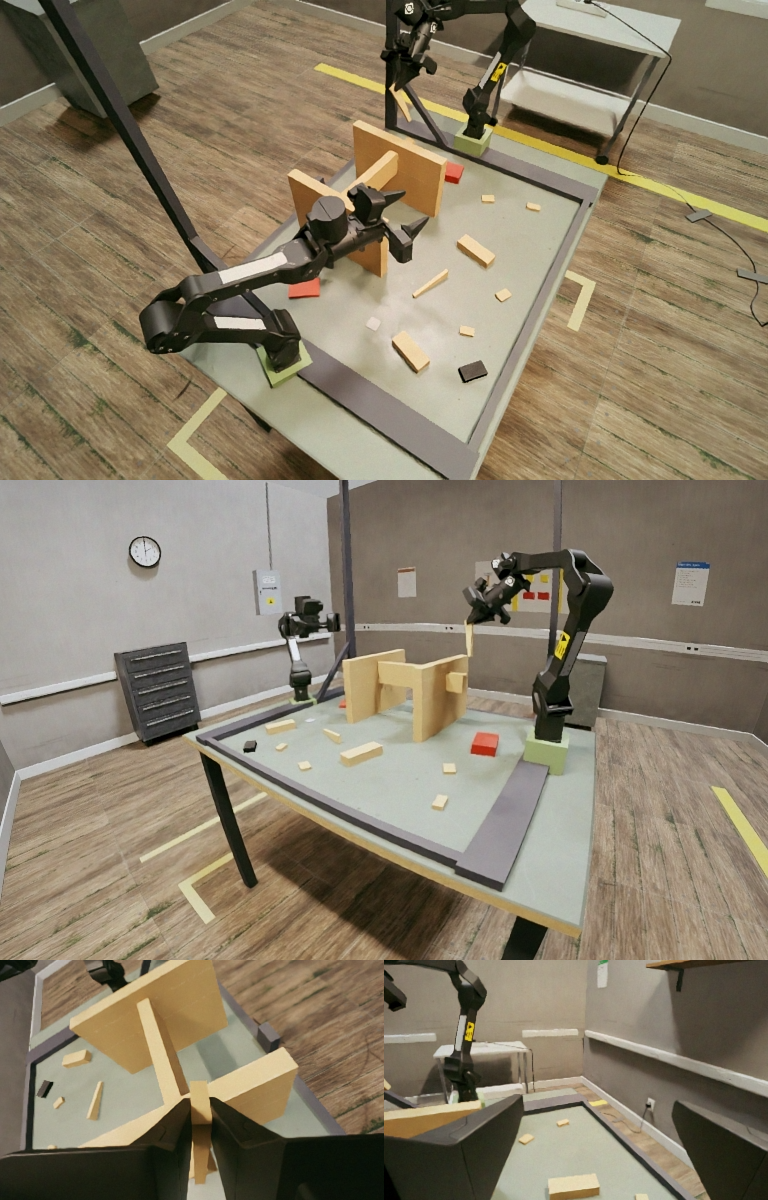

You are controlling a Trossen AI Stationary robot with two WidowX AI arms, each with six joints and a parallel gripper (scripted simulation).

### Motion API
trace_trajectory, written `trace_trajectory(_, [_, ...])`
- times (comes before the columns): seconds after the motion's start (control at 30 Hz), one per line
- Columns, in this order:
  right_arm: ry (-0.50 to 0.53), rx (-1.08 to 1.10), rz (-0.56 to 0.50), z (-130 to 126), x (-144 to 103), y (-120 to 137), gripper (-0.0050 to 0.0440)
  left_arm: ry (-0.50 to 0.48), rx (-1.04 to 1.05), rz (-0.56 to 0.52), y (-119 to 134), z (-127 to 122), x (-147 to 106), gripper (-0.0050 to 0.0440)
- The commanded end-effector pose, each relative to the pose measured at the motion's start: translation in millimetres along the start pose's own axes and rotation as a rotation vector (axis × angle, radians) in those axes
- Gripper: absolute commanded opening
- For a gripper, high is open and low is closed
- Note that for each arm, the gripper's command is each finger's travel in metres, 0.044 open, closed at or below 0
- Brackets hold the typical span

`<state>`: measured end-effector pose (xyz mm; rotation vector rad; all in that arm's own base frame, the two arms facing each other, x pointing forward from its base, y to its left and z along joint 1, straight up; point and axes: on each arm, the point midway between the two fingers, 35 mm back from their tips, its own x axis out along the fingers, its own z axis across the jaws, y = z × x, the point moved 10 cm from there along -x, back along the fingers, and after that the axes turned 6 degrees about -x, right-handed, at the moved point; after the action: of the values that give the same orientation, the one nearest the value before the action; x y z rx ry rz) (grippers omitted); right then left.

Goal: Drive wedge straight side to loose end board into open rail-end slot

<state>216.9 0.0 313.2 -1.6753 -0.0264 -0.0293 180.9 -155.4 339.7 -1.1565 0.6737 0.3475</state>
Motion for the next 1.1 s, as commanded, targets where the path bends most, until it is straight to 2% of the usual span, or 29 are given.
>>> trace_trajectory(0.0, [0.002, 0.0, -0.015, -0.5, -0.9, -4.7, 0.04, 0.056, 0.155, 0.112, -14.1, -24.2, 13.4, -0.005])
trace_trajectory(0.07, [0.002, 0.0, -0.015, -0.5, -0.9, -4.7, 0.04, 0.08, 0.226, 0.162, -15.2, -35.5, 20.7, -0.005])
trace_trajectory(0.17, [0.002, 0.0, -0.015, -0.5, -0.9, -4.7, 0.04, 0.071, 0.208, 0.15, -13.8, -30.7, 17.6, -0.005])
trace_trajectory(0.33, [0.002, 0.0, -0.015, -0.5, -0.9, -4.7, 0.04, 0.141, 0.385, 0.268, -16.9, -63.1, 36.2, -0.005])
trace_trajectory(0.63, [0.002, 0.0, -0.015, -0.5, -0.9, -4.7, 0.04, 0.257, 0.69, 0.494, -6.8, -116.8, 66.8, -0.005])
trace_trajectory(0.73, [0.002, 0.0, -0.015, -0.5, -0.9, -4.7, 0.04, 0.249, 0.673, 0.481, -7.5, -111.2, 63.3, -0.005])
trace_trajectory(1.07, [0.002, 0.0, -0.015, -0.5, -0.9, -4.7, 0.04, 0.398, 0.995, 0.734, 17.9, -175.9, 94.8, -0.005])
